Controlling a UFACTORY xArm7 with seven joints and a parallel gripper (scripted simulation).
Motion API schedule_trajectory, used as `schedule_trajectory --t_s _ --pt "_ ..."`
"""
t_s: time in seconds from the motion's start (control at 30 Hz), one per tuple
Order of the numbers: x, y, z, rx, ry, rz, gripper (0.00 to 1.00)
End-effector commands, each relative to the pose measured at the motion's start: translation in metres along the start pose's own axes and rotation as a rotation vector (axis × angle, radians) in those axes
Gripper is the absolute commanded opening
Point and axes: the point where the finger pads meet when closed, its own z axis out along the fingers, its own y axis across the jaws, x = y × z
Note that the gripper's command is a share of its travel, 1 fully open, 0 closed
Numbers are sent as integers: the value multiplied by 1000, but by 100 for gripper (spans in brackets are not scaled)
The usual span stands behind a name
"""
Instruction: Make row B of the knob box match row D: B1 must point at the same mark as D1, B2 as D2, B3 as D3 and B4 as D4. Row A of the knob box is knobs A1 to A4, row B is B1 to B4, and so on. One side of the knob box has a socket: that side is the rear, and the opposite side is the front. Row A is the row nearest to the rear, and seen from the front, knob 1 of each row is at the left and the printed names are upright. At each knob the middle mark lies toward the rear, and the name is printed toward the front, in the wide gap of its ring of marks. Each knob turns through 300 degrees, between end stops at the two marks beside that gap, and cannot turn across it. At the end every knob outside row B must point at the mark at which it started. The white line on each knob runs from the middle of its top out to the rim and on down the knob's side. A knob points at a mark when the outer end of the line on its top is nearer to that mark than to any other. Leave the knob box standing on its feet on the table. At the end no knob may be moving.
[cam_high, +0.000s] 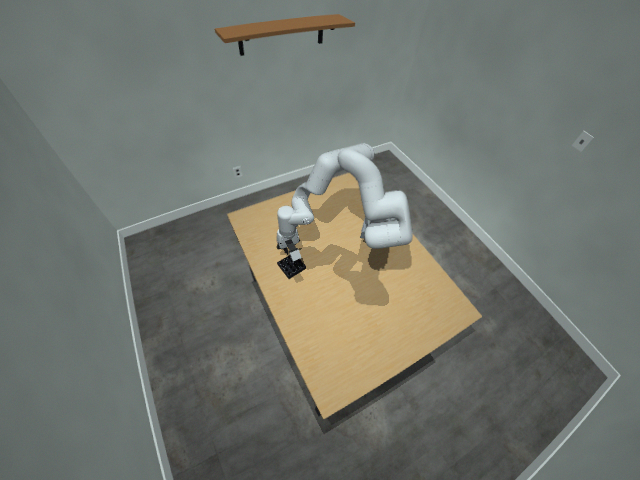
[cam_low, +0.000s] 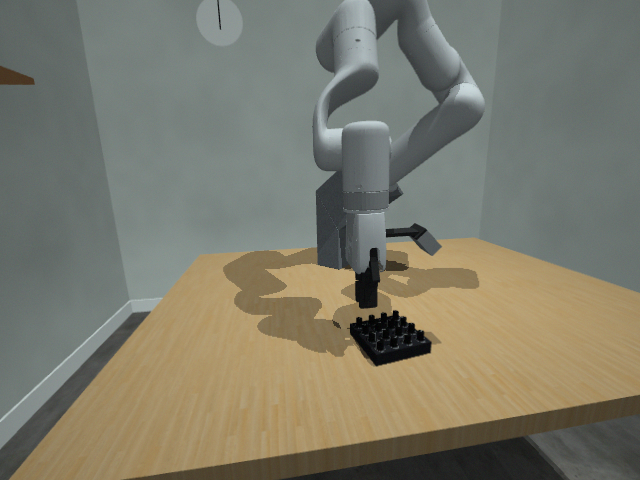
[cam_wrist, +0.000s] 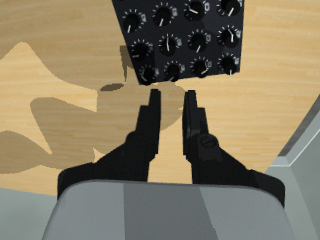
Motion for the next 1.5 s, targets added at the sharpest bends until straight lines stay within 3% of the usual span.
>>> schedule_trajectory --t_s 0.0,1.13,1.47 --pt "-1 1 -2 -2 -15 156 19" --pt "-2 1 -8 -11 -17 973 19" --pt "-3 1 -8 -12 -17 1025 19"
